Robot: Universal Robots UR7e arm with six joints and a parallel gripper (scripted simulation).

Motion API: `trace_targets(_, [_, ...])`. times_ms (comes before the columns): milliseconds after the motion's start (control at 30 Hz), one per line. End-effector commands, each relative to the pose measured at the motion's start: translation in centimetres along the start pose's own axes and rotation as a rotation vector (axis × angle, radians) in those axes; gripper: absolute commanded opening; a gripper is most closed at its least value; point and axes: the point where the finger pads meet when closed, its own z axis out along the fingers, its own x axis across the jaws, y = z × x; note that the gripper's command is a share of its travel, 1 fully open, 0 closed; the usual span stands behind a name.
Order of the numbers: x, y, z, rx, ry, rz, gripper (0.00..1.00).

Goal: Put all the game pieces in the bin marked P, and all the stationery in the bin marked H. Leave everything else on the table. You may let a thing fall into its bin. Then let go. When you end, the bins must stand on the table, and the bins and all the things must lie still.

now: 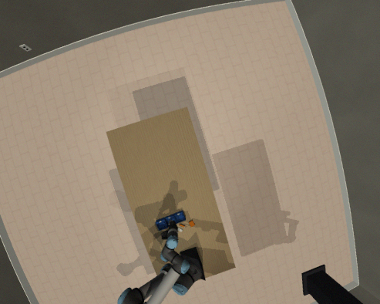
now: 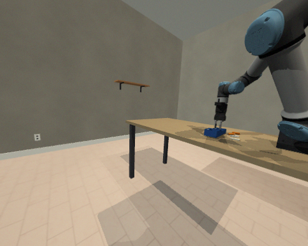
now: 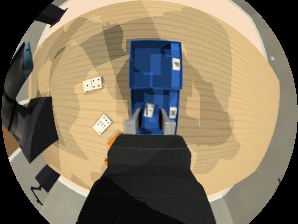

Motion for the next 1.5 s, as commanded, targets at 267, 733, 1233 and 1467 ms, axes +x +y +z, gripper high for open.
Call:
trace_targets(267, [0.0,0.0,-2.5,-0.001,0.001,0.0,0.62])
trace_targets(733, [-2.6,4.3,-2.6,0.0,0.001,0.27,1.0])
trace_targets(1233, [-8.4,13.8,-2.8,0.004,-0.003,0.62,1.0])
trace_targets(1467, [-9.8,16.0,-2.9,0.006,-0.004,0.814,1.0])
